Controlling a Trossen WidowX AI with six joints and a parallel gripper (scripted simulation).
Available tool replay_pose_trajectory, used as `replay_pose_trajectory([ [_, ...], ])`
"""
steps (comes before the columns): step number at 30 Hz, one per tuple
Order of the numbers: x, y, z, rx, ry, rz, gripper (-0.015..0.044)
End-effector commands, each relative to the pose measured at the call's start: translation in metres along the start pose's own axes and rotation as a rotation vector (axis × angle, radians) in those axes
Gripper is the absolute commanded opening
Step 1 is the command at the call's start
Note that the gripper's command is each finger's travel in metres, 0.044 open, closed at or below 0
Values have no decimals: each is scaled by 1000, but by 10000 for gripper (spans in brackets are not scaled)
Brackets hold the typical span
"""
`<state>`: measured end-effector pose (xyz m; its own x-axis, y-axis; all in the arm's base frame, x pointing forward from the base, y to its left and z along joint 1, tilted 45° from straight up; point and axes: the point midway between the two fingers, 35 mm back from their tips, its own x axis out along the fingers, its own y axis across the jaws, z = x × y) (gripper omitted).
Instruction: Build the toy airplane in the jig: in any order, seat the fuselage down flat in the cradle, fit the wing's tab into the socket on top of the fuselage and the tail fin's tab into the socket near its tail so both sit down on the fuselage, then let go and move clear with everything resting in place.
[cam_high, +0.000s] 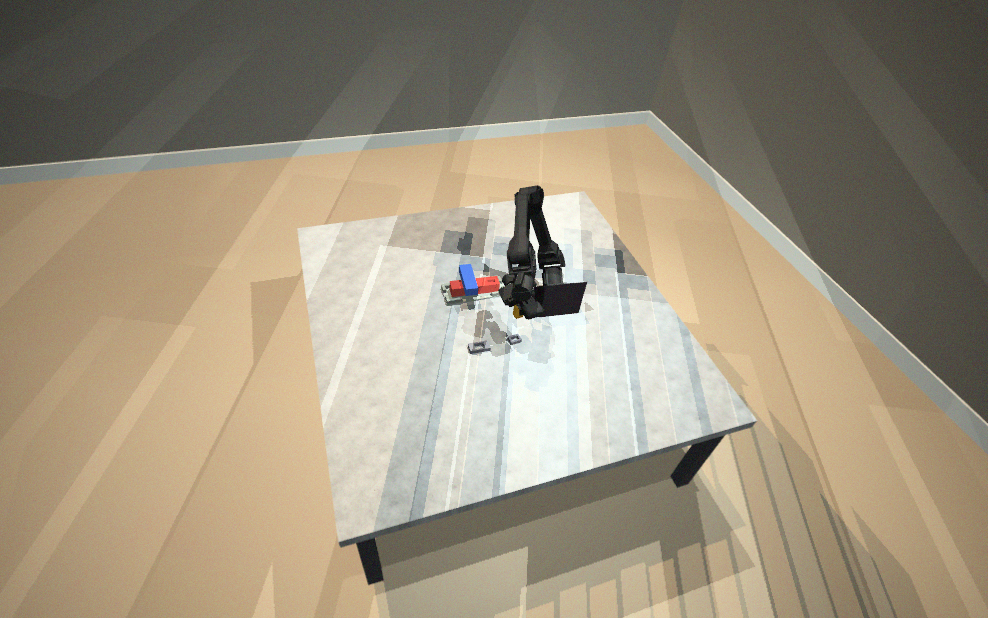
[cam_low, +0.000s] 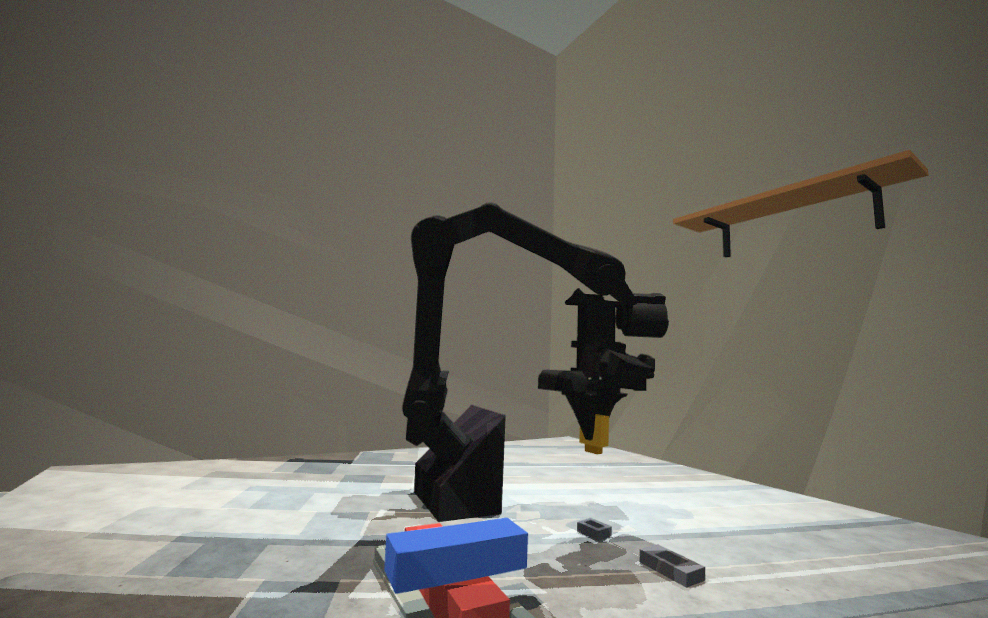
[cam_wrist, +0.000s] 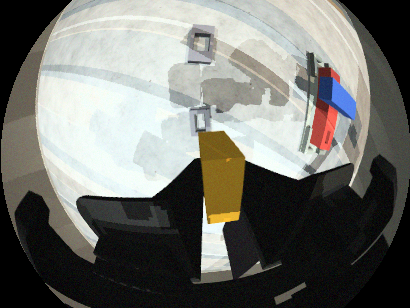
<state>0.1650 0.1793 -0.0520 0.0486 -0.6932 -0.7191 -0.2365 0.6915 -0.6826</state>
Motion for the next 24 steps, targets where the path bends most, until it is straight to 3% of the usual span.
replay_pose_trajectory([
  [1, -15, 0, -1, 8, -3, 6, 0],
  [24, -16, -56, 17, 39, -14, 40, 0],
])
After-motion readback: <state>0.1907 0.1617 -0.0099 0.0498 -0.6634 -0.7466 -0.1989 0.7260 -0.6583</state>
